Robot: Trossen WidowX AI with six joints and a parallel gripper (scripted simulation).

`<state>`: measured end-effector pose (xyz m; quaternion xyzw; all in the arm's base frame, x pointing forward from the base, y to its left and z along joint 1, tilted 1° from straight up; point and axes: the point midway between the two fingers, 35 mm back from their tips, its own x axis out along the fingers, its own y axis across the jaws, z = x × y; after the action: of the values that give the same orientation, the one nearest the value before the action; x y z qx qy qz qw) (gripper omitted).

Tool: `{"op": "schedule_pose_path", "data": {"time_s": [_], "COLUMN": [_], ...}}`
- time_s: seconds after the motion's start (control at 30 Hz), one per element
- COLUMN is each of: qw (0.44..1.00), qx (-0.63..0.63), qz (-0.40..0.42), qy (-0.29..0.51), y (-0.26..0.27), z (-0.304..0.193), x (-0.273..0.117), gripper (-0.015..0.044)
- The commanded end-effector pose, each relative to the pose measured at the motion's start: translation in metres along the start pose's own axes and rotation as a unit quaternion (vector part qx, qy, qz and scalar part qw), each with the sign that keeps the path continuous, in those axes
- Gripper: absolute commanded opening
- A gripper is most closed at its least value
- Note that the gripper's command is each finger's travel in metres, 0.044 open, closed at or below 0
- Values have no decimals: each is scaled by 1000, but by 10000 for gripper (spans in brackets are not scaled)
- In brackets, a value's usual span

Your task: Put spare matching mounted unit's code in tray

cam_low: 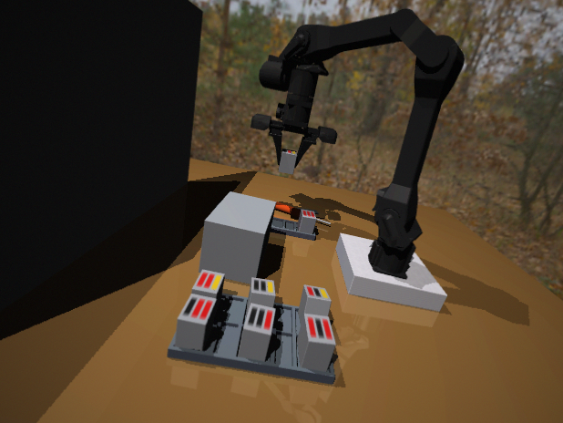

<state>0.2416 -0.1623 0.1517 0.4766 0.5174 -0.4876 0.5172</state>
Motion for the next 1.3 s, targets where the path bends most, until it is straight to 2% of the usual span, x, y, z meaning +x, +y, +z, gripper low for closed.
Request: {"op": "schedule_pose_path", "data": {"time_s": [0.0, 0.17, 1.07, 1.27], "qw": [1000, 1000, 1000, 1000], "qx": [-1, -1, -1, -1], "qz": [5, 6, 10, 10], "qy": [-2, -2, -3, -3], "y": [-1, 5, 102, 105], "z": [0, 2, 17, 18], "x": [-15, -16, -19, -17], "gripper": [0, 0, 0, 0]}}
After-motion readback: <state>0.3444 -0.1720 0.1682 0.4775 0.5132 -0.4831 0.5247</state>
